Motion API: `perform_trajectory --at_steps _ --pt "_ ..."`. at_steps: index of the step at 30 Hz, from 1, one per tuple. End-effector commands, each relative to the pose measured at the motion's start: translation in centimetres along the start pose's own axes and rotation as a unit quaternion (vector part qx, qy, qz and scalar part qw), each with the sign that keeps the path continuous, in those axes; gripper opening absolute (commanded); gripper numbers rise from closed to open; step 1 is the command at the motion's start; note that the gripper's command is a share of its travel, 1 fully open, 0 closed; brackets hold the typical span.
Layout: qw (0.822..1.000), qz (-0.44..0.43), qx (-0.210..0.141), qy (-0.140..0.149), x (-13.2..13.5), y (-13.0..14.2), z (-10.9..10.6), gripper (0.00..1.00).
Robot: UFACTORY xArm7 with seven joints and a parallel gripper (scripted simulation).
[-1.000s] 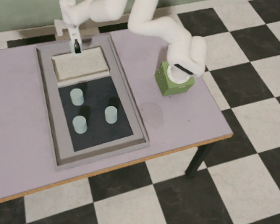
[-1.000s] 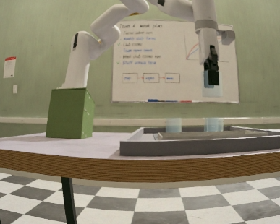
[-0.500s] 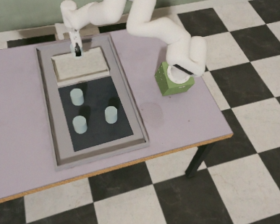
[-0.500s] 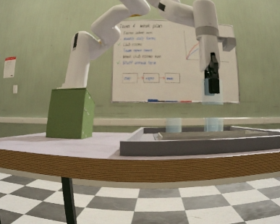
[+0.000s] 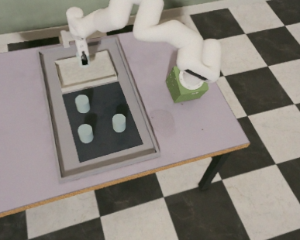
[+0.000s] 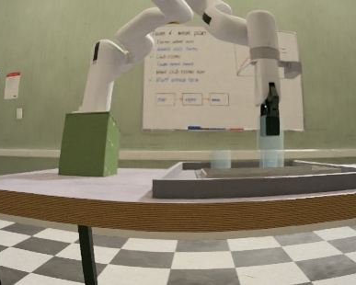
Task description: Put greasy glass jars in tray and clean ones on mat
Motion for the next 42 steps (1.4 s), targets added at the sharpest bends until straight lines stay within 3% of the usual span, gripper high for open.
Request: perform_trajectory --at_steps 1,13,23,42 --pt "1.0 0.0 0.002 0.003 0.2 -0.1 1.3 0.0" --pt "1.0 0.0 0.002 0.003 0.2 -0.1 3.9 0.0" --pt "1.0 0.0 0.002 0.003 0.2 -0.1 3.9 0.0" --pt "1.0 0.0 0.002 0.003 0.2 -0.1 6.2 0.0"
Point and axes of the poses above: the point where the finger pads meet when closed, its own z axis out along the fingers, its own x axis across the jaws, y = z × x, the point moved 8 cm from there along -z, back along the fingers, and after that the axes turned 10 degrees about -z, right-handed, at the moved point
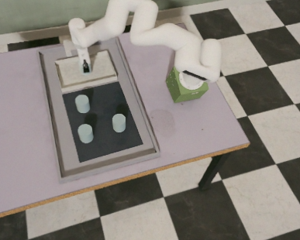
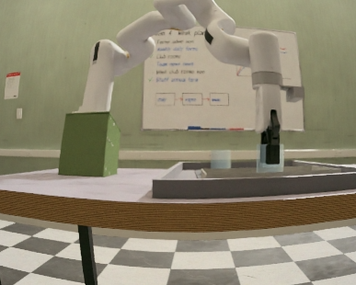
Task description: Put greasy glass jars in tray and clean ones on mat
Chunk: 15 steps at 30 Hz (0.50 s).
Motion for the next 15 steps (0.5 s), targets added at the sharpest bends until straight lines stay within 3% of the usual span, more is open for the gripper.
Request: perform_trajectory --at_steps 1,11,12,15 --pt "1.0 0.0 0.002 0.003 0.2 -0.14 0.5 0.0" --pt "1.0 0.0 0.002 0.003 0.2 -0.14 0.63 0.0" --pt "1.0 0.0 0.002 0.003 0.2 -0.14 0.63 1.0" --pt "1.0 0.0 0.002 0.003 0.2 -0.14 0.63 1.0"
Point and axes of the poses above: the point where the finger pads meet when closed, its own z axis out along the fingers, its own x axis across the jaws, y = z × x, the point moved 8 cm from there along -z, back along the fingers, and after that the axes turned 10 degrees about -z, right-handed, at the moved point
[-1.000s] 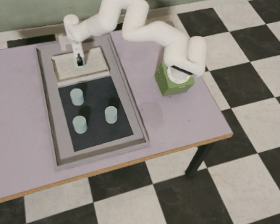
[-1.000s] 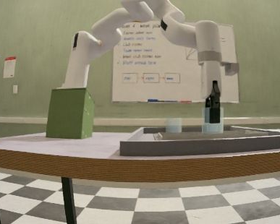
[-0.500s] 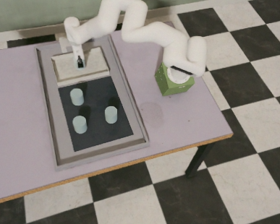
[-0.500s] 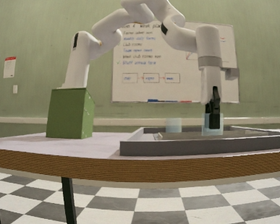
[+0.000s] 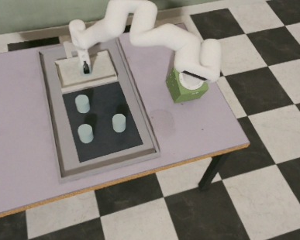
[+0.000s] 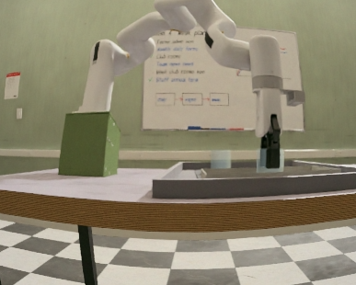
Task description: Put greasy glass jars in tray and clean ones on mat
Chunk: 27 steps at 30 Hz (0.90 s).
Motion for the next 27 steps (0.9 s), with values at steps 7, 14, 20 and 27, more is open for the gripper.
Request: perform_trajectory --at_steps 7,14,20,27 --pt "1.0 0.0 0.002 0.003 0.2 -0.1 -0.3 1.0" --pt "1.0 0.0 0.002 0.003 0.2 -0.1 -0.3 1.0" --pt "1.0 0.0 0.002 0.003 0.2 -0.1 -0.3 1.0" --pt "1.0 0.0 0.002 0.003 0.2 -0.1 -1.5 1.0"
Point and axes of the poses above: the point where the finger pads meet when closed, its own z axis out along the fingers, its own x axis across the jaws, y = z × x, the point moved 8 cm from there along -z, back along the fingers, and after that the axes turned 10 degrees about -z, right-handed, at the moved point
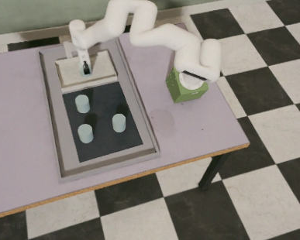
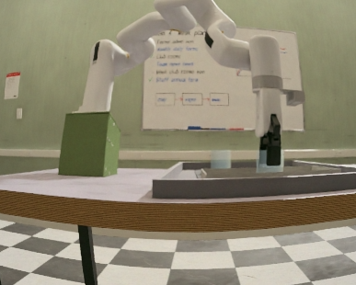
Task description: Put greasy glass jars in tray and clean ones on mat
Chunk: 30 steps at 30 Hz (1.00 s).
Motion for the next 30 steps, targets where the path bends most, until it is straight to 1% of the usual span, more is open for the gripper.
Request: perform_trajectory --at_steps 1,10,12,25,30 --pt "1.0 0.0 0.002 0.003 0.2 -0.1 -1.8 1.0" --pt "1.0 0.0 0.002 0.003 0.2 -0.1 -5.3 1.0" --pt "1.0 0.0 0.002 0.003 0.2 -0.1 -5.3 1.0" --pt "1.0 0.0 0.002 0.003 0.1 -0.1 -10.4 1.0" --pt "1.0 0.0 0.002 0.003 0.1 -0.1 -10.4 1.0"
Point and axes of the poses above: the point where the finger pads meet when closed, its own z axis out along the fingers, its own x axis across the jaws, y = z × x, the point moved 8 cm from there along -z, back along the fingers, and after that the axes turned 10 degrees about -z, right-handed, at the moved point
